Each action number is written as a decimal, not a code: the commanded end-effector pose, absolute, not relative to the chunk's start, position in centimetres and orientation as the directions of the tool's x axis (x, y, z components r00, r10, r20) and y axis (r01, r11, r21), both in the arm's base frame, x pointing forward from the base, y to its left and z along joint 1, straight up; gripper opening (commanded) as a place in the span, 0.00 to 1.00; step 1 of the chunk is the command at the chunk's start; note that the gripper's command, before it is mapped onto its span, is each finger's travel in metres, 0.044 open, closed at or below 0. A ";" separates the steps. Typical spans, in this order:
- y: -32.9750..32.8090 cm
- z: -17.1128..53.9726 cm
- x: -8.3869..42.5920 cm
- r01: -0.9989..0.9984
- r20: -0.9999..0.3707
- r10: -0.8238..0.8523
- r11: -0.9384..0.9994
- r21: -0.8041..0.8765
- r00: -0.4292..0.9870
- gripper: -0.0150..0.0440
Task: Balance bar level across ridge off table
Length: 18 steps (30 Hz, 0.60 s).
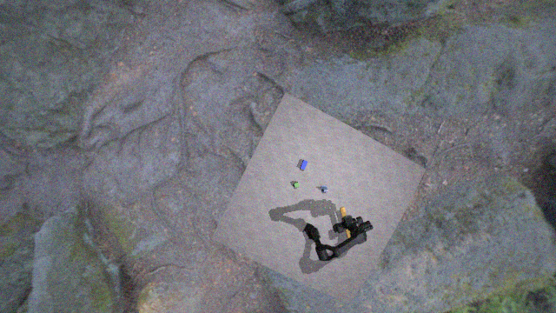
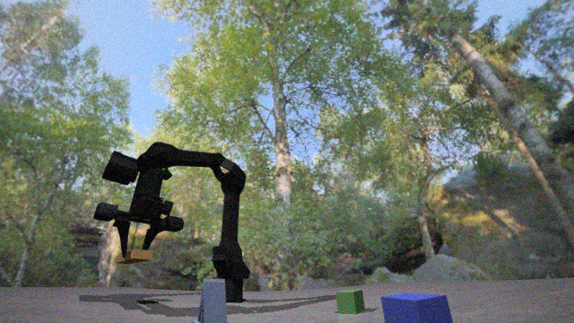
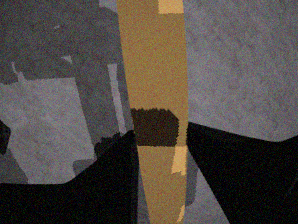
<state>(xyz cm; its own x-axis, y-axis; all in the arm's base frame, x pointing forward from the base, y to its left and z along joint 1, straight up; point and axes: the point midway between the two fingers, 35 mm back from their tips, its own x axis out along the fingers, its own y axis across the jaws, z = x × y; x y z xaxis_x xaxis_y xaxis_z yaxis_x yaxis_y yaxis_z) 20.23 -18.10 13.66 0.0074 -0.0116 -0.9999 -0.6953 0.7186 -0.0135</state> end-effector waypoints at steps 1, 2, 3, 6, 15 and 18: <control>-18.0 15.0 20.3 -0.698 -1.000 -0.019 0.716 -0.028 0.021 0.25; -18.0 15.2 20.2 -0.698 -1.000 -0.019 0.716 -0.028 0.021 0.25; -18.0 15.5 20.2 -0.698 -1.000 -0.019 0.715 -0.028 0.021 0.25; -17.9 15.8 20.2 -0.698 -1.000 -0.019 0.716 -0.028 0.021 0.25; -16.5 16.0 22.4 -0.683 -1.000 -0.017 0.730 -0.028 0.023 0.25; -15.9 16.0 23.2 -0.677 -1.000 -0.016 0.735 -0.028 0.024 0.25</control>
